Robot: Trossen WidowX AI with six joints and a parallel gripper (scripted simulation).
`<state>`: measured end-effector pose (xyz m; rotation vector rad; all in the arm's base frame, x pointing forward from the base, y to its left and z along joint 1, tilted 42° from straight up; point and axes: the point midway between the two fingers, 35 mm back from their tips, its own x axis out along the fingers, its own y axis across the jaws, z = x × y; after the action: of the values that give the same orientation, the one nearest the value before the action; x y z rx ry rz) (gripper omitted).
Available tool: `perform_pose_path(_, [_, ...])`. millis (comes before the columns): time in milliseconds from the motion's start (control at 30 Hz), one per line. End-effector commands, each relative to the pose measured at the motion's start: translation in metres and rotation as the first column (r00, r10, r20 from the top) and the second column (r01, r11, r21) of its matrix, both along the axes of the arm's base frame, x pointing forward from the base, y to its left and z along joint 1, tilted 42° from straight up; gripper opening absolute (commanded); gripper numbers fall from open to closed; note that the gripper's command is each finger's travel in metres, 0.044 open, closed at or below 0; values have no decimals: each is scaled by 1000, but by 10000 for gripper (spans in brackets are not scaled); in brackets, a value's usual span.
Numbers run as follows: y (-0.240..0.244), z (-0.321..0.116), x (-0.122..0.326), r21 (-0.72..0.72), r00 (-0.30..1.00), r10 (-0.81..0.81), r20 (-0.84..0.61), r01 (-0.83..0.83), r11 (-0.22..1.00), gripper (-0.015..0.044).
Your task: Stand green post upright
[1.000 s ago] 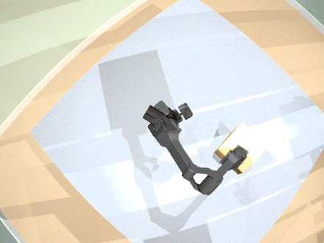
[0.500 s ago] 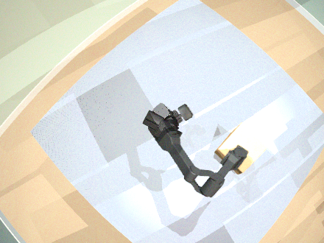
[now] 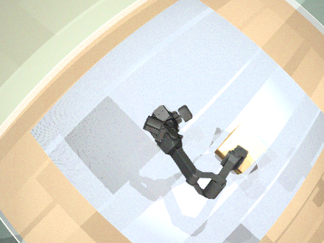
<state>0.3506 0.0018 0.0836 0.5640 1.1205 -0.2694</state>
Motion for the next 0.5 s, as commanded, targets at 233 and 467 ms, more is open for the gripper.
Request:
perform_pose_path(233, [1, -1, 0, -46, 998, -36, 52, 38, 998, 23])
perform_pose_path(467, [1, 0, 1, -69, 994, -55, 89, 61, 996, 23])
